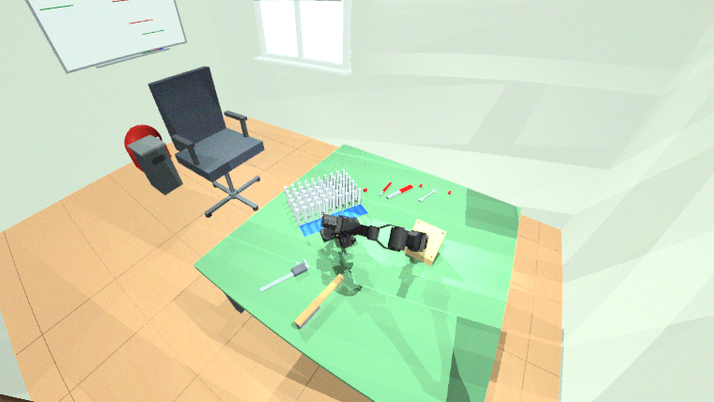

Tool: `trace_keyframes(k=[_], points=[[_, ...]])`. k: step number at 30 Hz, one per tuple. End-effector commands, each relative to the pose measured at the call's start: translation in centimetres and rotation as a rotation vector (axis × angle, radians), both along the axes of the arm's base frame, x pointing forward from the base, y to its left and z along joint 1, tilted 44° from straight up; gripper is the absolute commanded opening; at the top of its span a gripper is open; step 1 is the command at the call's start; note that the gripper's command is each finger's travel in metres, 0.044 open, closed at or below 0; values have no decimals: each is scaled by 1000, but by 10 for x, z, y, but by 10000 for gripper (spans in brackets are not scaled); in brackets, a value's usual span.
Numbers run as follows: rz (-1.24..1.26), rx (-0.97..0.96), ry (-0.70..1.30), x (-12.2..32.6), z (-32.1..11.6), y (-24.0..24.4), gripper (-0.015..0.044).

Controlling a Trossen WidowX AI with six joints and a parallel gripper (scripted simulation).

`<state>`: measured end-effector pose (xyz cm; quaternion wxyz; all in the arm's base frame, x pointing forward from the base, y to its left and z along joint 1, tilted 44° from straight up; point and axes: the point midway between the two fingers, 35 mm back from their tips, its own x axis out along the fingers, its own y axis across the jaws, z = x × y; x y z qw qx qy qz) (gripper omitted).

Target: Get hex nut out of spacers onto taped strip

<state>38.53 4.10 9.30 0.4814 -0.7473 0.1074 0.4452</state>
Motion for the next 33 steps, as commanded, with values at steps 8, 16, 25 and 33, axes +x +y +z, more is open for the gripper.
trace_keyframes(k=[8, 16, 25, 33], points=[[0, -4, -14, 9, 1, -6, 0], [0, -4, -14, 13, -1, -9, 0], [0, -4, -14, 18, -2, -12, 0], [0, -4, -15, 23, -4, -15, 0]])
